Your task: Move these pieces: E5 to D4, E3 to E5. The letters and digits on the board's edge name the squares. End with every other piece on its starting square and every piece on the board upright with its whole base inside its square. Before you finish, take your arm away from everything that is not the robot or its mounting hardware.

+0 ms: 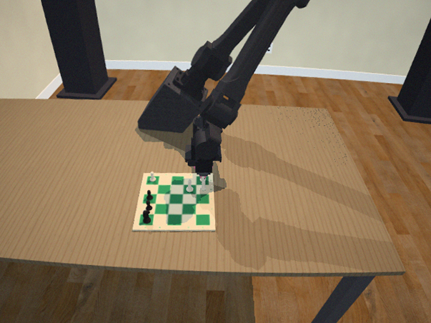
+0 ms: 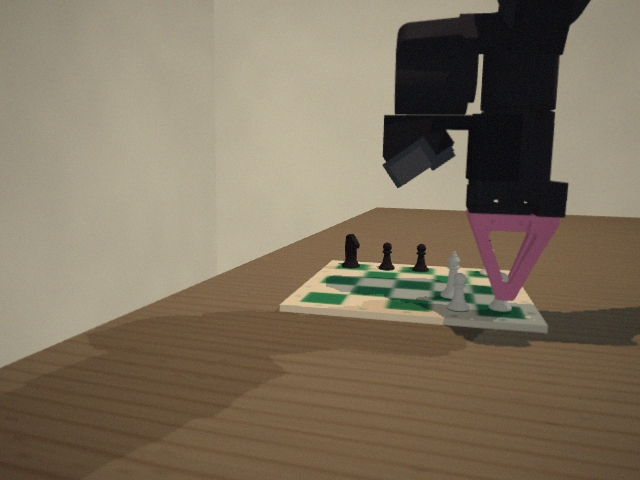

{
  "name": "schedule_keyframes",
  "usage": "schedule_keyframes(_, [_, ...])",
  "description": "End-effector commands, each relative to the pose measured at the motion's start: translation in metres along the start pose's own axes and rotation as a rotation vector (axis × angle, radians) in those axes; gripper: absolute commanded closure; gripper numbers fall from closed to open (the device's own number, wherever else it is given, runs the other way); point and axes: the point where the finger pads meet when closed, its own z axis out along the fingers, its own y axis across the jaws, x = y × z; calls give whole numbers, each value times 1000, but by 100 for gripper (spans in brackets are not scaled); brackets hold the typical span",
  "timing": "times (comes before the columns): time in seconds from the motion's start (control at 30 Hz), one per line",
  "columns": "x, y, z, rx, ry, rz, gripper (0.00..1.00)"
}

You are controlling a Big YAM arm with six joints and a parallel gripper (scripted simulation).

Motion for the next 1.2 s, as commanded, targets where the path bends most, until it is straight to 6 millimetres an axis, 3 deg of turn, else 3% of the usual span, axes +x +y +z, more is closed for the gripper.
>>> schedule_keyframes(0.0, [-1,-8,-2,5,-9,3,100])
schedule_keyframes(1.17, [-5,-9,-4,5,-17,4,100])
